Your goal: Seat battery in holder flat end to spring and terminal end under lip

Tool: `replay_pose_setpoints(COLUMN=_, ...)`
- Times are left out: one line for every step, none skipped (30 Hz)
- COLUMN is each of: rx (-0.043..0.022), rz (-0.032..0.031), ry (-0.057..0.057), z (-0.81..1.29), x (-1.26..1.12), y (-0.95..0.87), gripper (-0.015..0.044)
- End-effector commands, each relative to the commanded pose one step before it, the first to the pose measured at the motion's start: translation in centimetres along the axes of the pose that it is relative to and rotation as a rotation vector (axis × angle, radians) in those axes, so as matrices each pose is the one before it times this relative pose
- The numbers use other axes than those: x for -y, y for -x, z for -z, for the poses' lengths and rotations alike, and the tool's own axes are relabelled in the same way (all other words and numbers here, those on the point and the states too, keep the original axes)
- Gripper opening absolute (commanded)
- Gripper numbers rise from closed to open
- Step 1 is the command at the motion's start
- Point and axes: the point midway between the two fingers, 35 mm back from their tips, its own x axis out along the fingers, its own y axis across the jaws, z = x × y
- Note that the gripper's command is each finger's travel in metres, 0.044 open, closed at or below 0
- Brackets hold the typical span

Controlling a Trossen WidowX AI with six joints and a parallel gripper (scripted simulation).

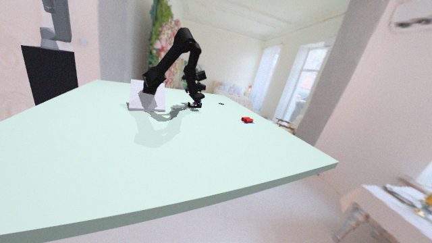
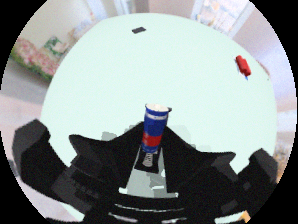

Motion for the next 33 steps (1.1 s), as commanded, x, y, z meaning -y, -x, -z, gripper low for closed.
replay_pose_setpoints(rx=-0.00651, rz=0.00262, ry=0.002, z=0.432, x=0.201, y=-0.066, gripper=0.0085)
replay_pose_setpoints(rx=-0.00064, rz=-0.00059, ry=0.0, z=0.102, x=0.003, y=-0.011, gripper=0.0085)
replay_pose_setpoints(rx=-0.00064, rz=-0.00059, ry=0.0, z=0.102, x=0.003, y=-0.01, gripper=0.0085)
replay_pose_setpoints(rx=-0.00131, rz=-0.00103, ry=0.0, z=0.116, x=0.003, y=-0.006, gripper=0.0085)
replay_pose_setpoints(rx=-0.00131, rz=-0.00104, ry=0.0, z=0.116, x=0.003, y=-0.005, gripper=0.0085)
replay_pose_setpoints(rx=-0.00129, rz=-0.00102, ry=0.0, z=0.114, x=0.003, y=-0.005, gripper=0.0085)
replay_pose_setpoints(rx=-0.00188, rz=-0.00092, ry=0.0002, z=0.099, x=-0.002, y=0.016, gripper=0.0085)
replay_pose_setpoints(rx=-0.00231, rz=-0.00113, ry=0.0003, z=0.122, x=-0.003, y=0.02, gripper=0.0085)
replay_pose_setpoints(rx=-0.00143, rz=-0.0007, ry=0.0002, z=0.075, x=-0.002, y=0.012, gripper=0.0085)
replay_pose_setpoints(rx=-0.00025, rz=-0.00025, ry=0.0, z=0.045, x=-0.004, y=0.025, gripper=0.0085)
replay_pose_setpoints(rx=-0.00044, rz=-0.00042, ry=0.0001, z=0.078, x=-0.008, y=0.043, gripper=0.0085)
replay_pose_setpoints(rx=-0.00046, rz=-0.00044, ry=0.0001, z=0.081, x=-0.008, y=0.045, gripper=0.0085)
replay_pose_setpoints(rx=0.00036, rz=-0.00011, ry=0.0, z=0.063, x=-0.006, y=0.034, gripper=0.0085)
replay_pose_setpoints(rx=0.00041, rz=-0.00013, ry=0.0, z=0.072, x=-0.006, y=0.039, gripper=0.0085)
replay_pose_setpoints(rx=0.0004, rz=-0.00013, ry=0.0, z=0.07, x=-0.006, y=0.038, gripper=0.0085)
replay_pose_setpoints(rx=0.00067, rz=-0.00009, ry=0.0001, z=0.072, x=-0.006, y=0.034, gripper=0.0085)
replay_pose_setpoints(rx=0.0007, rz=-0.0001, ry=0.0001, z=0.076, x=-0.006, y=0.036, gripper=0.0085)
replay_pose_setpoints(rx=0.0007, rz=-0.0001, ry=0.0001, z=0.076, x=-0.006, y=0.036, gripper=0.0085)
replay_pose_setpoints(rx=0.00071, rz=-0.0002, ry=0.0, z=0.072, x=-0.004, y=0.035, gripper=0.0085)
replay_pose_setpoints(rx=0.00071, rz=-0.0002, ry=0.0, z=0.072, x=-0.004, y=0.035, gripper=0.0085)
replay_pose_setpoints(rx=0.00071, rz=-0.0002, ry=0.0, z=0.072, x=-0.004, y=0.035, gripper=0.0085)
replay_pose_setpoints(rx=0.00052, rz=-0.00022, ry=0.0, z=0.069, x=-0.003, y=0.035, gripper=0.0085)
replay_pose_setpoints(rx=0.00052, rz=-0.00022, ry=0.0, z=0.069, x=-0.003, y=0.035, gripper=0.0085)
replay_pose_setpoints(rx=0.00051, rz=-0.00021, ry=0.0, z=0.067, x=-0.003, y=0.034, gripper=0.0085)
replay_pose_setpoints(rx=0.00032, rz=-0.00021, ry=0.0, z=0.077, x=-0.004, y=0.04, gripper=0.0085)
replay_pose_setpoints(rx=0.00033, rz=-0.00022, ry=0.0, z=0.079, x=-0.004, y=0.041, gripper=0.0085)
replay_pose_setpoints(rx=0.00027, rz=-0.00017, ry=0.0, z=0.063, x=-0.003, y=0.032, gripper=0.0085)
replay_pose_setpoints(rx=0.0, rz=0.0, ry=0.0, z=0.0, x=0.0, y=0.0, gripper=0.0085)
replay_pose_setpoints(rx=-0.00022, rz=-0.00005, ry=-0.0003, z=-0.005, x=-0.005, y=-0.002, gripper=0.0085)
replay_pose_setpoints(rx=-0.00067, rz=-0.00016, ry=-0.0008, z=-0.016, x=-0.015, y=-0.007, gripper=0.0085)
replay_pose_setpoints(rx=-0.00112, rz=-0.00026, ry=-0.0013, z=-0.026, x=-0.024, y=-0.011, gripper=0.0085)
replay_pose_setpoints(rx=-0.00127, rz=-0.00029, ry=-0.0015, z=-0.03, x=-0.028, y=-0.012, gripper=0.0085)
replay_pose_setpoints(rx=-0.00104, rz=-0.00023, ry=-0.0012, z=-0.024, x=-0.023, y=-0.01, gripper=0.0085)
